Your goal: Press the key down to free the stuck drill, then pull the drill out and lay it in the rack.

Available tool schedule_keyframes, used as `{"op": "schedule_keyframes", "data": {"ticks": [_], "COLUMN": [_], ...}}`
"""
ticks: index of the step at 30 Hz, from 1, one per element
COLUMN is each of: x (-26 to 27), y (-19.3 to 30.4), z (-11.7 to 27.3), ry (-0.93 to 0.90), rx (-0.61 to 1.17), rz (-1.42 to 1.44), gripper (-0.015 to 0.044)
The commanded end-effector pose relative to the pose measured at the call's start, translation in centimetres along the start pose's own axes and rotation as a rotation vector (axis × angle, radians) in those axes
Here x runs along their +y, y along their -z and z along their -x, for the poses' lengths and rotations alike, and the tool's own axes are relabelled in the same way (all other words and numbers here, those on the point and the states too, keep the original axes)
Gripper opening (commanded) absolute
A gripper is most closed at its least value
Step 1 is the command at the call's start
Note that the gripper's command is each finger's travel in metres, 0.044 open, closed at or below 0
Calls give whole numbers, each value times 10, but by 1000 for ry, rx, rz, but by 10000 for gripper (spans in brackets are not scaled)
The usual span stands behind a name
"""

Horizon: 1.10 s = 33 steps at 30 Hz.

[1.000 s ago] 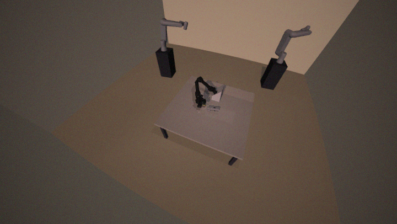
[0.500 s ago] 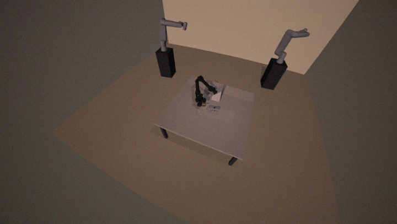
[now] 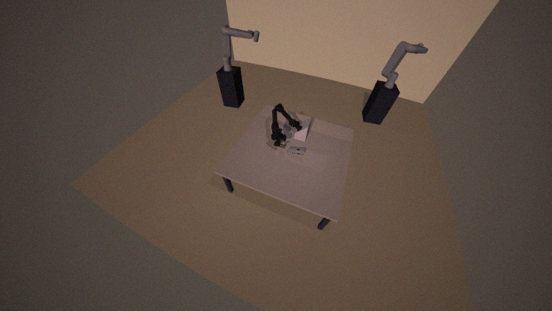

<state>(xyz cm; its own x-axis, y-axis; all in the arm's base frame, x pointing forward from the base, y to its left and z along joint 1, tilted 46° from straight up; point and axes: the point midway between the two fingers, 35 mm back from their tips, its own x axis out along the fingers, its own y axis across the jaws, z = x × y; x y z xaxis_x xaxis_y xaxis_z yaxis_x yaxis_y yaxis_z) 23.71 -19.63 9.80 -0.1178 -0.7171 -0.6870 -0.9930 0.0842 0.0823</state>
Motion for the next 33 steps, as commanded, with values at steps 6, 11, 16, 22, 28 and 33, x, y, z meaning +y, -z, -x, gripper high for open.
{"op": "schedule_keyframes", "data": {"ticks": [6, 11, 16, 22, 28, 33], "x": [14, 21, 28, 34, 32, 32], "y": [3, 4, 5, 5, 5, 6], "z": [1, 1, 2, 1, -9, -17], "ry": [-3, -3, -4, -4, -4, -4], "rx": [-4, -4, -4, -4, -3, -2], "rz": [6, 7, 7, 7, 7, 7], "gripper": [0, 0, 0, 0, 0, 0]}}
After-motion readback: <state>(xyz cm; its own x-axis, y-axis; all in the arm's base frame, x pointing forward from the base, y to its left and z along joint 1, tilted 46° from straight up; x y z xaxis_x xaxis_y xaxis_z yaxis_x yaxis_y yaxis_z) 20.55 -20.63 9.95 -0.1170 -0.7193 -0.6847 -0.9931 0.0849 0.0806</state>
